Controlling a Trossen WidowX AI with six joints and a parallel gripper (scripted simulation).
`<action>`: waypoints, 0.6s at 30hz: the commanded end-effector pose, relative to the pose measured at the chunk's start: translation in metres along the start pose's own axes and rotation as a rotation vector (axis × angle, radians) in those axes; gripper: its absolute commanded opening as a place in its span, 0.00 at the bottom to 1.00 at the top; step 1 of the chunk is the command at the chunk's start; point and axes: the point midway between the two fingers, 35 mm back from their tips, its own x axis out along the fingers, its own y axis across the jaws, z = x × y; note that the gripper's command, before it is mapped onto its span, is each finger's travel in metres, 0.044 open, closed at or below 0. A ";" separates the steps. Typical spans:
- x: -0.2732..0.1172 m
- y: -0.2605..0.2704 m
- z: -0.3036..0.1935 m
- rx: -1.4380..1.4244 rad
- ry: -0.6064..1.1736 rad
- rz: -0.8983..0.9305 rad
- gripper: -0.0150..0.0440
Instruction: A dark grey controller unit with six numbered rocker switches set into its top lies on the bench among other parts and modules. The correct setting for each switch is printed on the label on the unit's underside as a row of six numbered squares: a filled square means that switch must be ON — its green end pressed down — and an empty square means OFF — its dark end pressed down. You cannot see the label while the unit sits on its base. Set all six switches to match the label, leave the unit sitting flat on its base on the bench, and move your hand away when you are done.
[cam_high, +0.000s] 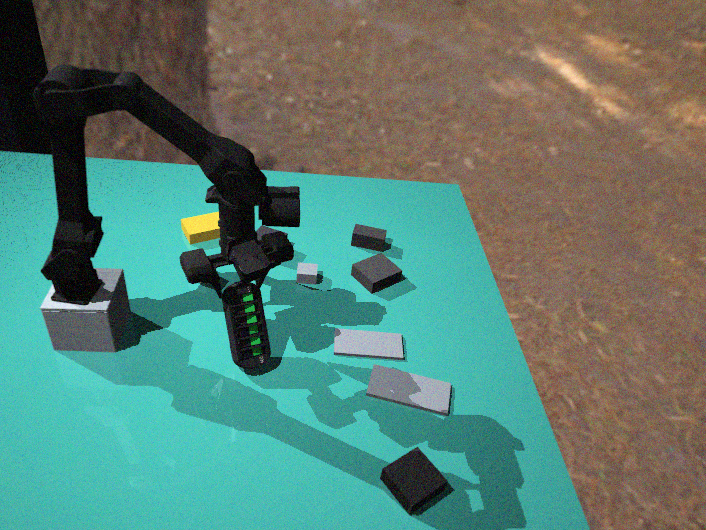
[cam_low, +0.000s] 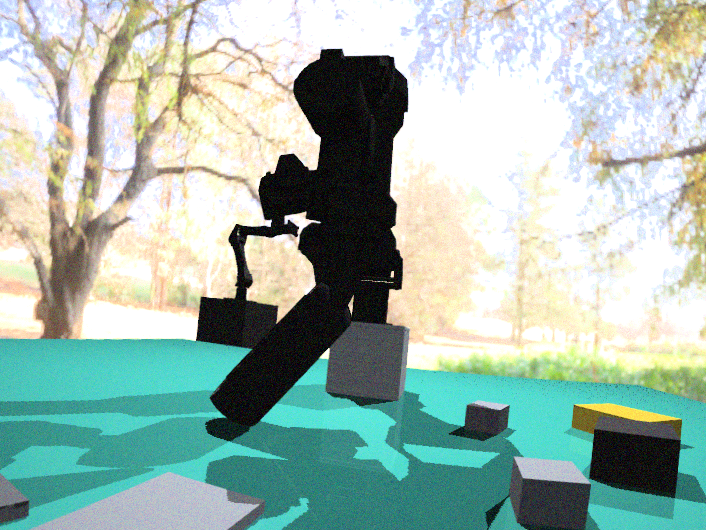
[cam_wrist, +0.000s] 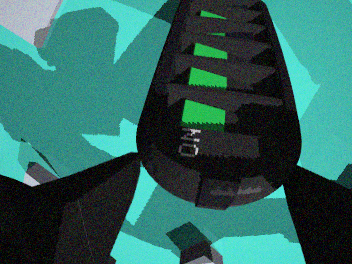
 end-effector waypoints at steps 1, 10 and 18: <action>0.004 -0.004 -0.001 0.011 -0.003 -0.009 0.83; 0.008 -0.004 -0.007 0.011 -0.003 -0.009 0.83; 0.012 -0.004 -0.012 0.011 -0.002 -0.009 0.83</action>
